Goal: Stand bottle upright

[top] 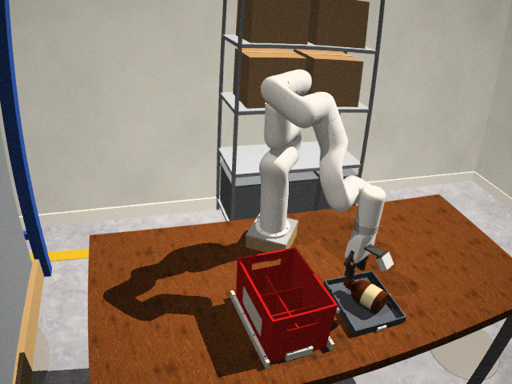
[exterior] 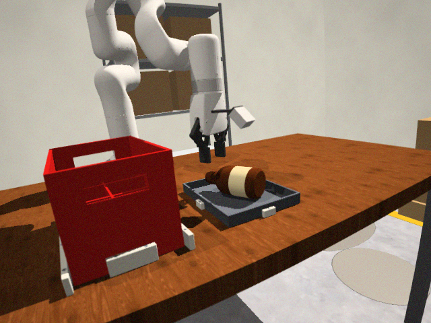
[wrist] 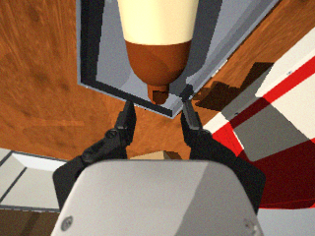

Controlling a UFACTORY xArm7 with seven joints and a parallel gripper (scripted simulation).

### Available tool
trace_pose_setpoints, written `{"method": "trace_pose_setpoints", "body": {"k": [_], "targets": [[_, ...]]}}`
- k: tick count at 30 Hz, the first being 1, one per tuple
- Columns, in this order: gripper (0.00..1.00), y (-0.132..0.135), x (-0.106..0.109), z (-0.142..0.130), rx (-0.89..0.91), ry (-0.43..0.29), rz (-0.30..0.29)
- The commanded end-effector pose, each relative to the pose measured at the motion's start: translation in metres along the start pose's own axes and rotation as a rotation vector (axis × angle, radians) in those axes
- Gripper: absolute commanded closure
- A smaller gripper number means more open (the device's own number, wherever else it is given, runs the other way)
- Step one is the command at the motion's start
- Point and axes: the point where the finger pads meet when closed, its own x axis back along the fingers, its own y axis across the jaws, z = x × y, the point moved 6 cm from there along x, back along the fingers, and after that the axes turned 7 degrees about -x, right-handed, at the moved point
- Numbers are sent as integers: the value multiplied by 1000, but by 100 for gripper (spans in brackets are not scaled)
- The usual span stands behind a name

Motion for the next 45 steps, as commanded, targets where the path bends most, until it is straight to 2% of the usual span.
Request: {"method": "trace_pose_setpoints", "body": {"k": [1,13,45], "targets": [[35,-1,-12,2,0,4,2],[35,-1,-21,3,0,4,2],[35,-1,-22,4,0,4,2]]}}
